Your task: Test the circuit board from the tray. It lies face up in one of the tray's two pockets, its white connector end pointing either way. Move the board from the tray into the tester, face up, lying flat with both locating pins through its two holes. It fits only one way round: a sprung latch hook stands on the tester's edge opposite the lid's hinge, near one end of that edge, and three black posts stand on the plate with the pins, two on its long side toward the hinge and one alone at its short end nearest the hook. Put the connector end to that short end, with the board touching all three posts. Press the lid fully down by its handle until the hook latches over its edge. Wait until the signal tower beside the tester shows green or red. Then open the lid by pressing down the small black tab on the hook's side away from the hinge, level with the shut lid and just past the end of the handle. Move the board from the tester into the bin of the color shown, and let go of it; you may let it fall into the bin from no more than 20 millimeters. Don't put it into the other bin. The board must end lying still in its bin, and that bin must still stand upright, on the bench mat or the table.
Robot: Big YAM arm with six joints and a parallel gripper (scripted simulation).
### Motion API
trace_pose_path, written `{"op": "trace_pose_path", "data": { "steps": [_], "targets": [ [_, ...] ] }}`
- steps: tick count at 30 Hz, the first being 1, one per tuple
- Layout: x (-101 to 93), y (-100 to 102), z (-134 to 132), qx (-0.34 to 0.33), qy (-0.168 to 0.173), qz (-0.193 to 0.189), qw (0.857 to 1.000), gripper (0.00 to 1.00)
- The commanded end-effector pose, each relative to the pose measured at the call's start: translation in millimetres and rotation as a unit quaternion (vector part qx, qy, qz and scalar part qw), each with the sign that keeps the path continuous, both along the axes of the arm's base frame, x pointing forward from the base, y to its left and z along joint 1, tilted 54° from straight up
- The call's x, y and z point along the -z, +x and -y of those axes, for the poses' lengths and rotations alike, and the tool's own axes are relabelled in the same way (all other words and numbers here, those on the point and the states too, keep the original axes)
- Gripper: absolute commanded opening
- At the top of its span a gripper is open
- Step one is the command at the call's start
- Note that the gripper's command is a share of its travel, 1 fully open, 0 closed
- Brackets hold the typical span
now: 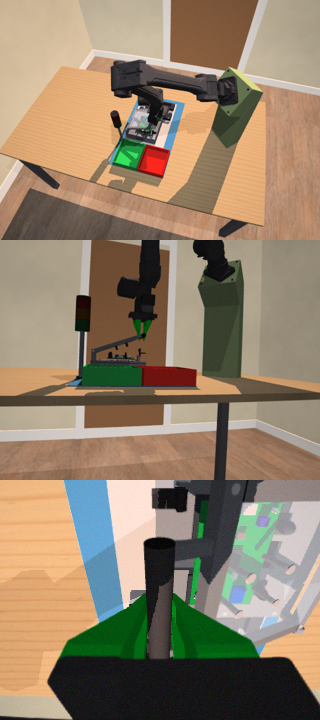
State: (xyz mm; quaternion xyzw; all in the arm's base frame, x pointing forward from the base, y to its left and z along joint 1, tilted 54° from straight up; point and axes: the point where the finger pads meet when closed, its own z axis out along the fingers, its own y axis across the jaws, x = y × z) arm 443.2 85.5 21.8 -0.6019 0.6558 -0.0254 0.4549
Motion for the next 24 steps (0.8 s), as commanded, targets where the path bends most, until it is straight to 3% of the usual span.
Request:
{"op": "trace_pose_path", "data": {
  "steps": [1,24],
  "targets": [
    [9.4,3,-11,-0.005,0.005,-0.004,1.000,0.00],
    [33.5,18,-31,-0.006,0.005,-0.004,1.000,0.00]
  ]
}}
